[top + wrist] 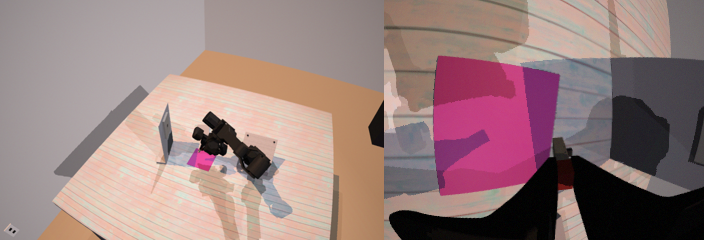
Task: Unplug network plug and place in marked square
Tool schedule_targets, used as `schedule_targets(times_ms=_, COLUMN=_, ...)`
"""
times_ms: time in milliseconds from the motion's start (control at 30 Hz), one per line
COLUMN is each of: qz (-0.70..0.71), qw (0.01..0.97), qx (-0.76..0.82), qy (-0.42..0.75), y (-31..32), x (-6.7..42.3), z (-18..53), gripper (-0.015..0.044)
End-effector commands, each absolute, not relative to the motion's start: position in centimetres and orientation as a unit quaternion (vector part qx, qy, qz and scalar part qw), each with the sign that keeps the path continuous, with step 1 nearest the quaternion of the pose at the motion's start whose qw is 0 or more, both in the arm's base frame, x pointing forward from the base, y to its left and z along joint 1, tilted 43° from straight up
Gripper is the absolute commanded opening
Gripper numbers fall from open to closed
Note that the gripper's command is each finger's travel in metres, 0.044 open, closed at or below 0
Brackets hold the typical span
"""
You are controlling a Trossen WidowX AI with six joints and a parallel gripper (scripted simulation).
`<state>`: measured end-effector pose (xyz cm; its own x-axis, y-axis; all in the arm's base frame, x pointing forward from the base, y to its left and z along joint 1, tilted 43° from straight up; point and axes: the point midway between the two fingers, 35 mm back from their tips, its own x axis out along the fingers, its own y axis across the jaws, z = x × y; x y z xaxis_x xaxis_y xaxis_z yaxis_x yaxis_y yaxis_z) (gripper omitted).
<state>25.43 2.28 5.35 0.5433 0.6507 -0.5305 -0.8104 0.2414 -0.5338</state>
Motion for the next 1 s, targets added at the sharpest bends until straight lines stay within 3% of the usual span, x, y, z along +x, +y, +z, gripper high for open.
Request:
schedule_targets(times_ms=0, qz=0.469, qw=0.782, qx=-0.398, qy=0.102, y=2.6, x=25.4, z=4.9, gripper=0.0000)
schedule_targets(times_ms=967, qz=0.470, qw=0.781, qx=-0.398, qy=0.103, y=4.6, x=25.4, z=2.6, gripper=0.0000)
